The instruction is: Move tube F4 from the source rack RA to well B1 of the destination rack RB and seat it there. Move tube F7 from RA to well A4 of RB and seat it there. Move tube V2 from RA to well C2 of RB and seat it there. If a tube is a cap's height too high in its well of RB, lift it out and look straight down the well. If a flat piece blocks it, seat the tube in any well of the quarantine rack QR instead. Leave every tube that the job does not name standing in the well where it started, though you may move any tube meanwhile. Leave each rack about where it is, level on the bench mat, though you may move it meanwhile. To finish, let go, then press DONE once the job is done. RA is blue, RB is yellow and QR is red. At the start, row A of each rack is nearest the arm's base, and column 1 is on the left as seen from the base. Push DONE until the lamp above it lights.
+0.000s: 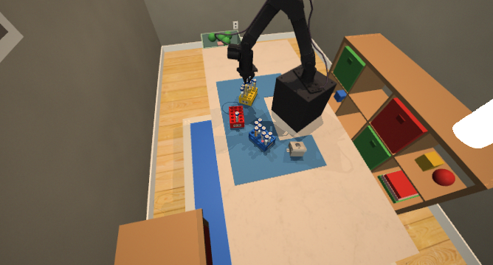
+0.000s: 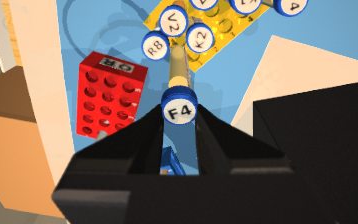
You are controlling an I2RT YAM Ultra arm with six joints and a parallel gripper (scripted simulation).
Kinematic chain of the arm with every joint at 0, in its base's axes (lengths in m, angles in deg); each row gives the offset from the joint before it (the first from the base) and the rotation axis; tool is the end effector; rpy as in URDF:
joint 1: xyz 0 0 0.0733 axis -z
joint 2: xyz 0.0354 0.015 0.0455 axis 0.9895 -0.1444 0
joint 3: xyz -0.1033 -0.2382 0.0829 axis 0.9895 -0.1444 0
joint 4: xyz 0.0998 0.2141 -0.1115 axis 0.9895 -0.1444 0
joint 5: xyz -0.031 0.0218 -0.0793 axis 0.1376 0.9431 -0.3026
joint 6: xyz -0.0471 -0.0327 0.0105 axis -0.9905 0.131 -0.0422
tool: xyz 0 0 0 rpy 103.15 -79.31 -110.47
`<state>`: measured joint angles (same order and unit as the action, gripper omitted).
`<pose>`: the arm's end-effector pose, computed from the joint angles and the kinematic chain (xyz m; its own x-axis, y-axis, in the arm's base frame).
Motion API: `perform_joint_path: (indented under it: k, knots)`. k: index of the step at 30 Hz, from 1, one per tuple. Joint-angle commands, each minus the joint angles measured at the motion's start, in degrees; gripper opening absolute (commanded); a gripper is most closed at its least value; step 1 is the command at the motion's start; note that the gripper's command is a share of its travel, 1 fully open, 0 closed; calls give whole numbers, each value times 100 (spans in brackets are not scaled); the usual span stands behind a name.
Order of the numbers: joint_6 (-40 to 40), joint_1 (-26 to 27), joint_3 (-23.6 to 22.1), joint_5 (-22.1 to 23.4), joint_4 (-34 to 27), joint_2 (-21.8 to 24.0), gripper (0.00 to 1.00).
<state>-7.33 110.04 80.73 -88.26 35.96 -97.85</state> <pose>0.2835 -0.1525 0.0703 -0.1222 0.9922 -0.0238 0.9924 0.1224 0.0095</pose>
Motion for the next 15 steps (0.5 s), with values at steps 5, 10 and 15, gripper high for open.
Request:
perform_joint_path:
  k: [5,10,15]
  knots:
    - [-41,76,-87,1,121,-112,0]
    - [-40,77,-76,0,156,-143,0]
    - [-44,79,-49,0,188,-178,0]
